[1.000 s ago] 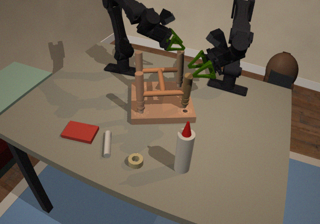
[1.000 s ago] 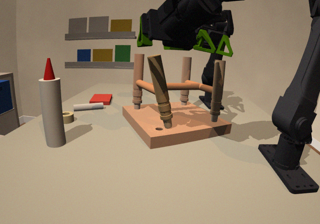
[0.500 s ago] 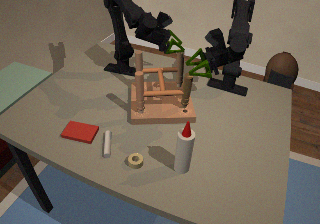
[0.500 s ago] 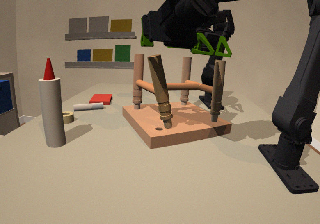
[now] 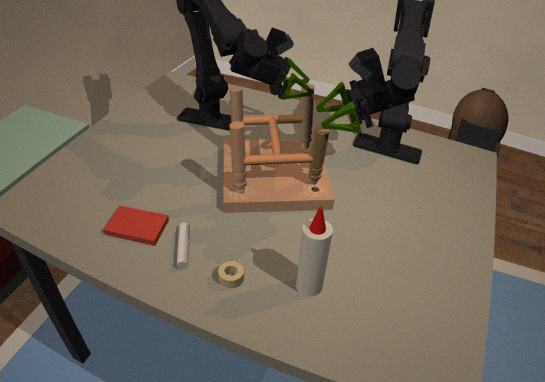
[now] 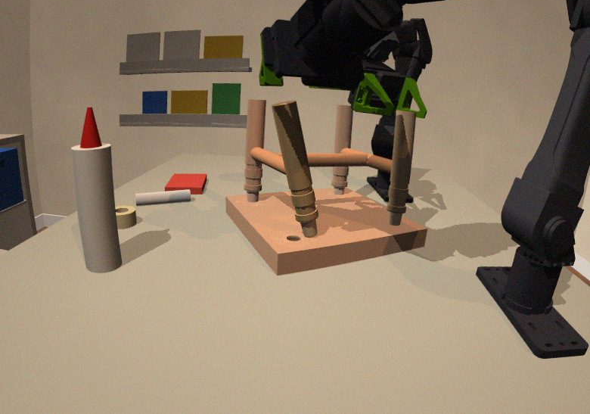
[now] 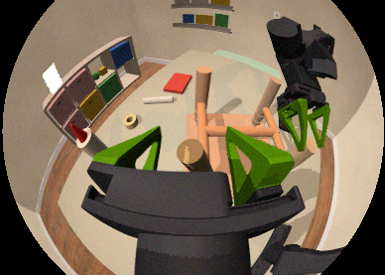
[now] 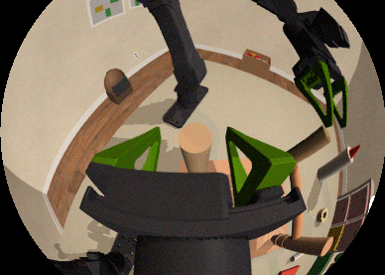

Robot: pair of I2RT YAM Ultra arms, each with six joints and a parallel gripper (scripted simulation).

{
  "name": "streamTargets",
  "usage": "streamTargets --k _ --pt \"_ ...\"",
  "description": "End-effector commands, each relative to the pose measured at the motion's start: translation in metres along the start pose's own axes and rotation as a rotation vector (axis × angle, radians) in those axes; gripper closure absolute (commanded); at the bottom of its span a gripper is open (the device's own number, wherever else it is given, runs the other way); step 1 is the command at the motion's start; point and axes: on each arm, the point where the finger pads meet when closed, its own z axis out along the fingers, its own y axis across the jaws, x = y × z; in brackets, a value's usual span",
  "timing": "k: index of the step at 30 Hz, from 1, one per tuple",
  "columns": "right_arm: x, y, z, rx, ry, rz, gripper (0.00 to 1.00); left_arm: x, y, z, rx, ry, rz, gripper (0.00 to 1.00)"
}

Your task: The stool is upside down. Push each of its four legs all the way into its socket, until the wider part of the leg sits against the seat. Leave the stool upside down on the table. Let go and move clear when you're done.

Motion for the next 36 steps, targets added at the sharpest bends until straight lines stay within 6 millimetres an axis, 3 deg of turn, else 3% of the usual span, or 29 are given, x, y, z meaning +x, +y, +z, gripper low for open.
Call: streamTargets --k 1,3,4,8,13,14,16,26,28,32,33,36 --pt "0.008 -0.003 0.004 -0.002 -0.010 -0.006 0.31 -0.010 -0.003 -0.002 0.013 -0.014 0.021 0.31" --pt "0.008 -0.003 0.004 -0.002 -0.010 -0.006 0.31 -0.010 -0.003 -0.002 0.013 -0.014 0.021 0.31" --pt "-0.005 -0.002 0.000 0.010 -0.031 -0.046 0.31 -0.010 -0.003 -0.002 0.013 -0.014 0.021 0.31" --pt "0.017 -0.004 0.007 -0.001 -0.007 0.000 0.31 -0.010 -0.003 -0.002 0.013 -0.014 0.021 0.31" --pt "0.022 -0.005 0.008 0.006 -0.011 -0.006 0.31 -0.010 -0.003 -0.002 0.013 -0.014 0.021 0.31" --pt "0.014 -0.005 0.004 0.017 -0.023 -0.036 0.72 -0.010 -0.004 -0.002 0.013 -0.014 0.019 0.31" --pt "0.006 -0.005 0.001 0.028 -0.037 -0.061 0.72 -0.008 -0.004 -0.002 0.012 -0.013 0.014 0.31" --pt "0.011 0.007 0.009 -0.015 -0.031 -0.047 0.72 -0.001 -0.007 -0.003 0.009 -0.008 -0.008 0.31" --pt "0.000 0.003 0.007 -0.006 -0.044 -0.072 0.72 0.001 -0.008 -0.003 0.009 -0.007 -0.014 0.31" --pt "-0.002 0.002 0.007 -0.007 -0.046 -0.076 0.72 0.005 -0.008 -0.003 0.009 -0.003 -0.026 0.31" --pt "-0.003 0.002 0.007 -0.007 -0.047 -0.076 0.72 -0.003 -0.005 -0.005 0.000 -0.012 -0.005 0.31" --pt "-0.003 0.002 0.007 -0.007 -0.048 -0.078 0.72 -0.003 -0.002 -0.005 -0.001 -0.010 -0.010 0.31"
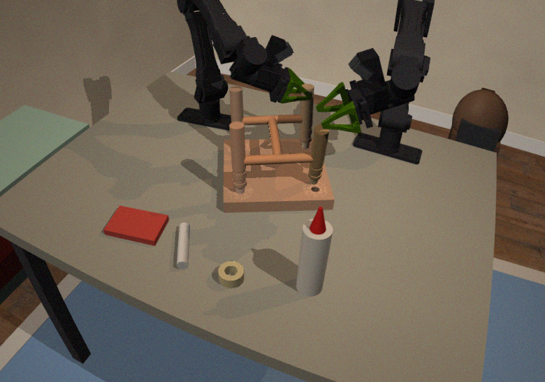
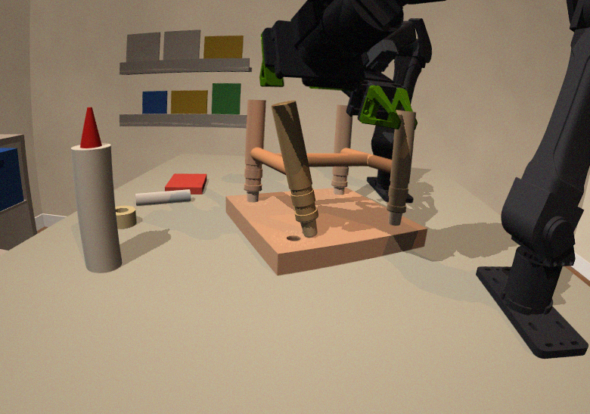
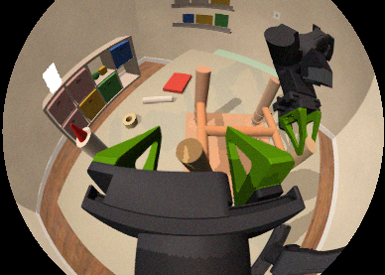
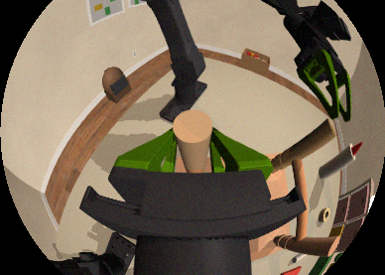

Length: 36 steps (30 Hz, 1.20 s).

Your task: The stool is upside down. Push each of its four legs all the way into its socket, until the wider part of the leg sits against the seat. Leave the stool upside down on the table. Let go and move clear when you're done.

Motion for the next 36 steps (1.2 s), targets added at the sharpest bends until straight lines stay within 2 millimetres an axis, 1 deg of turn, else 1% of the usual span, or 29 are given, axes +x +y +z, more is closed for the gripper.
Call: streamTargets --k 1,2,5,6,7,10,12,15,18,19,20,21,23,26,28,30,32,35,36 --pt "-0.021 0.004 0.000 -0.014 -0.048 -0.067 0.72 -0.004 -0.001 -0.005 -0.002 -0.012 -0.007 0.31" --pt "-0.021 0.004 0.000 -0.014 -0.048 -0.067 0.72 -0.003 -0.002 -0.002 0.007 -0.010 -0.005 0.31" --pt "-0.023 0.004 0.000 -0.015 -0.050 -0.069 0.72 -0.003 0.000 -0.005 -0.005 -0.012 -0.008 0.31" --pt "-0.023 0.004 0.000 -0.015 -0.050 -0.069 0.72 0.011 -0.001 -0.001 0.002 -0.003 -0.029 0.31" --pt "-0.023 0.004 0.000 -0.015 -0.050 -0.069 0.72 0.010 0.001 0.000 0.000 -0.004 -0.026 0.31" --pt "-0.023 0.004 0.000 -0.015 -0.050 -0.069 0.72 0.018 -0.001 0.007 0.019 0.002 -0.036 0.31" --pt "-0.023 0.004 0.000 -0.015 -0.050 -0.069 0.72 0.015 -0.003 0.005 0.012 -0.006 -0.018 0.31" --pt "-0.023 0.004 0.000 -0.015 -0.050 -0.069 0.72 0.025 -0.001 0.010 0.018 0.002 -0.039 0.31" --pt "-0.023 0.004 0.000 -0.015 -0.050 -0.069 0.72 0.025 -0.002 0.009 0.015 -0.001 -0.032 0.31" --pt "-0.023 0.004 0.000 -0.015 -0.050 -0.069 0.72 0.013 -0.003 0.004 0.002 -0.019 0.012 0.31" --pt "-0.023 0.004 0.000 -0.015 -0.050 -0.069 0.72 0.018 -0.005 0.004 0.002 -0.016 0.001 0.31" --pt "-0.023 0.004 0.000 -0.015 -0.050 -0.069 0.72 0.020 -0.005 0.005 0.001 -0.016 0.001 0.31" --pt "-0.023 0.004 0.000 -0.015 -0.050 -0.069 0.72 0.034 -0.001 0.012 0.014 0.001 -0.039 0.31" --pt "-0.023 0.004 0.000 -0.015 -0.050 -0.069 0.72 0.035 -0.001 0.011 0.008 -0.004 -0.030 0.31" --pt "-0.023 0.004 0.000 -0.015 -0.050 -0.069 0.72 0.042 0.000 0.013 0.010 0.000 -0.041 0.31" --pt "-0.023 0.004 0.000 -0.015 -0.050 -0.069 0.72 0.041 -0.001 0.012 0.002 -0.006 -0.027 0.31" --pt "-0.023 0.004 0.000 -0.015 -0.050 -0.069 0.72 0.048 0.002 0.015 0.006 0.000 -0.043 0.31" --pt "-0.023 0.004 0.000 -0.015 -0.050 -0.069 0.72 0.049 0.001 0.015 0.004 -0.001 -0.041 0.31" --pt "-0.023 0.004 0.000 -0.015 -0.050 -0.069 0.72 0.037 -0.006 0.016 0.016 -0.016 0.004 0.31"
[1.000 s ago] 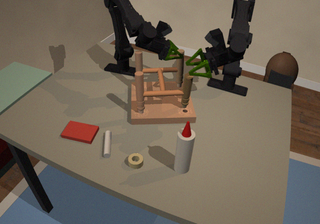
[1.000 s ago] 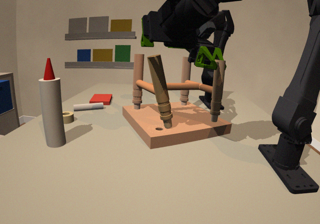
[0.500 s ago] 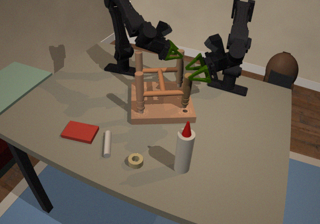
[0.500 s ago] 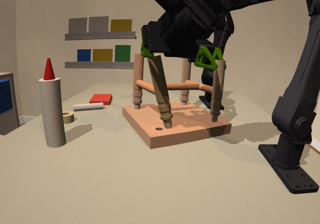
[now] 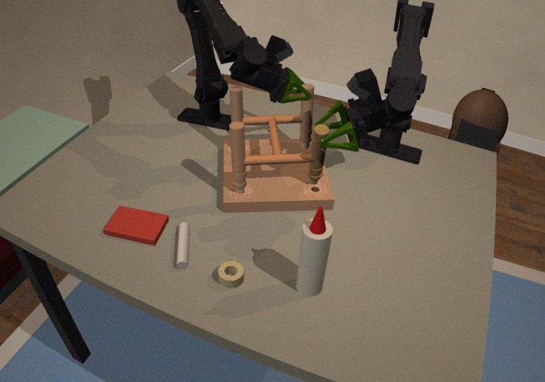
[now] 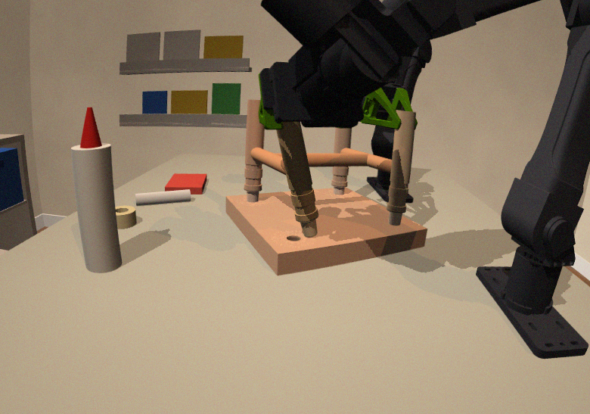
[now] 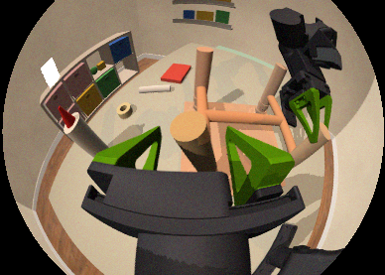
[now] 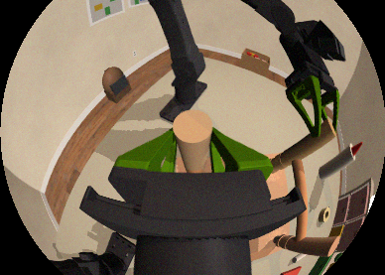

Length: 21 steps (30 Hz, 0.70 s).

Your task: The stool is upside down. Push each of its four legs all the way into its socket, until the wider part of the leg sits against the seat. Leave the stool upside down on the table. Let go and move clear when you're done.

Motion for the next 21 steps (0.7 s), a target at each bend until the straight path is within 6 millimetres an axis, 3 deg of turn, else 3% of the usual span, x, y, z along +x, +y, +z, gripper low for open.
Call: streamTargets --k 1,3,4,8,21 --pt "-0.023 0.004 0.000 -0.015 -0.050 -0.069 0.72 -0.004 -0.010 0.002 0.018 -0.023 0.027 0.31" --pt "-0.023 0.004 0.000 -0.015 -0.050 -0.069 0.72 0.007 -0.005 0.006 0.020 -0.012 -0.004 0.31" --pt "-0.023 0.004 0.000 -0.015 -0.050 -0.069 0.72 0.010 -0.004 0.005 0.018 -0.009 -0.013 0.72" --pt "-0.023 0.003 -0.001 -0.013 -0.051 -0.069 0.72 -0.003 -0.004 0.001 -0.005 -0.022 0.051 0.72" --pt "-0.023 0.000 -0.003 -0.003 -0.051 -0.065 0.72 -0.007 -0.002 0.000 -0.017 -0.019 0.076 0.72"
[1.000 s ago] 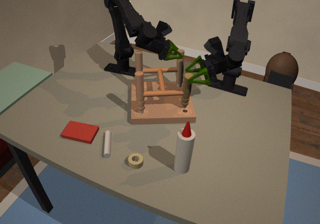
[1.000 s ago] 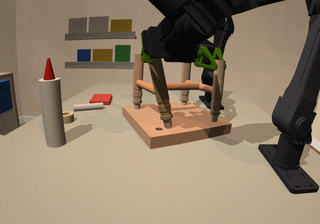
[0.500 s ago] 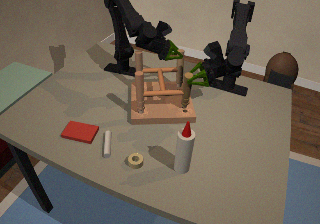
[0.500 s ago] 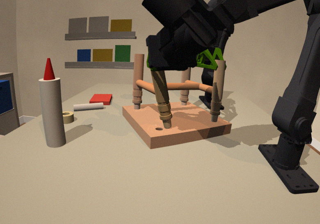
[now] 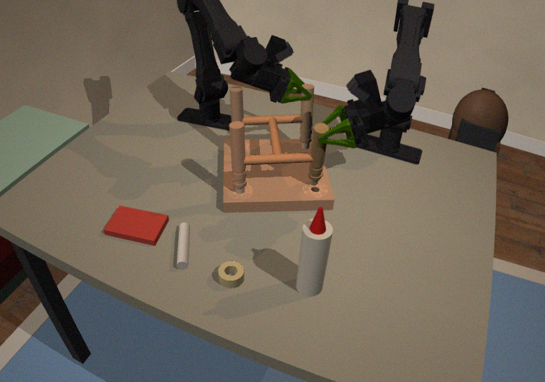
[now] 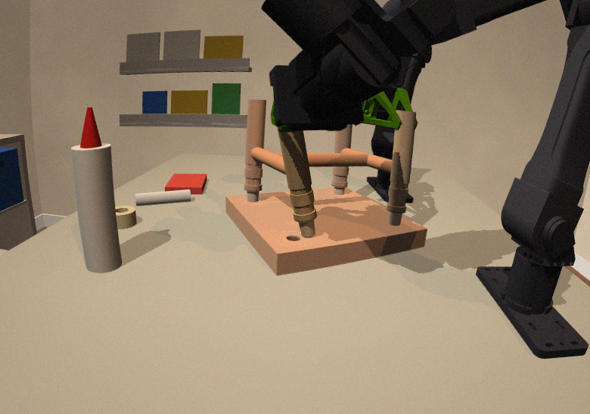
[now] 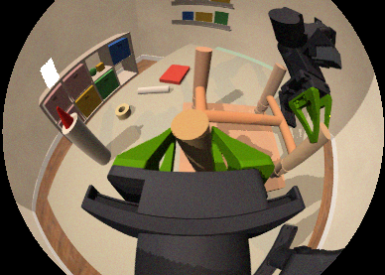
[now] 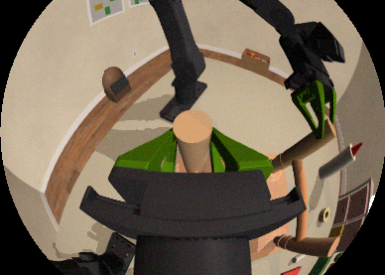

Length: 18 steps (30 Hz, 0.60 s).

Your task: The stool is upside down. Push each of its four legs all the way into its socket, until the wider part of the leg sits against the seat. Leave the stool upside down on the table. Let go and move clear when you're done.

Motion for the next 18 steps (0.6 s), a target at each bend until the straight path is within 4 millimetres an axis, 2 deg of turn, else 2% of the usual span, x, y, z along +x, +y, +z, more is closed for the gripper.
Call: streamTargets --k 1,8,9,10,13,18 --pt "-0.023 -0.001 -0.004 -0.001 -0.052 -0.063 0.72 -0.009 0.000 -0.002 -0.024 -0.006 0.078 0.72" --pt "-0.022 -0.005 -0.006 0.012 -0.052 -0.057 0.72 -0.010 0.003 -0.003 -0.030 -0.008 0.079 0.72" --pt "-0.008 0.001 -0.001 -0.009 -0.026 -0.021 0.72 -0.004 0.003 -0.001 -0.017 -0.001 0.043 0.72" --pt "-0.011 -0.007 -0.003 0.017 -0.030 -0.038 0.72 -0.003 -0.003 0.001 0.006 -0.003 0.033 0.72" --pt "-0.010 -0.007 -0.003 0.020 -0.029 -0.040 0.72 -0.003 -0.004 0.001 0.008 -0.005 0.030 0.72" --pt "-0.015 -0.019 -0.005 0.053 -0.026 -0.054 0.72 0.001 -0.015 0.002 0.038 -0.007 0.012 0.72"
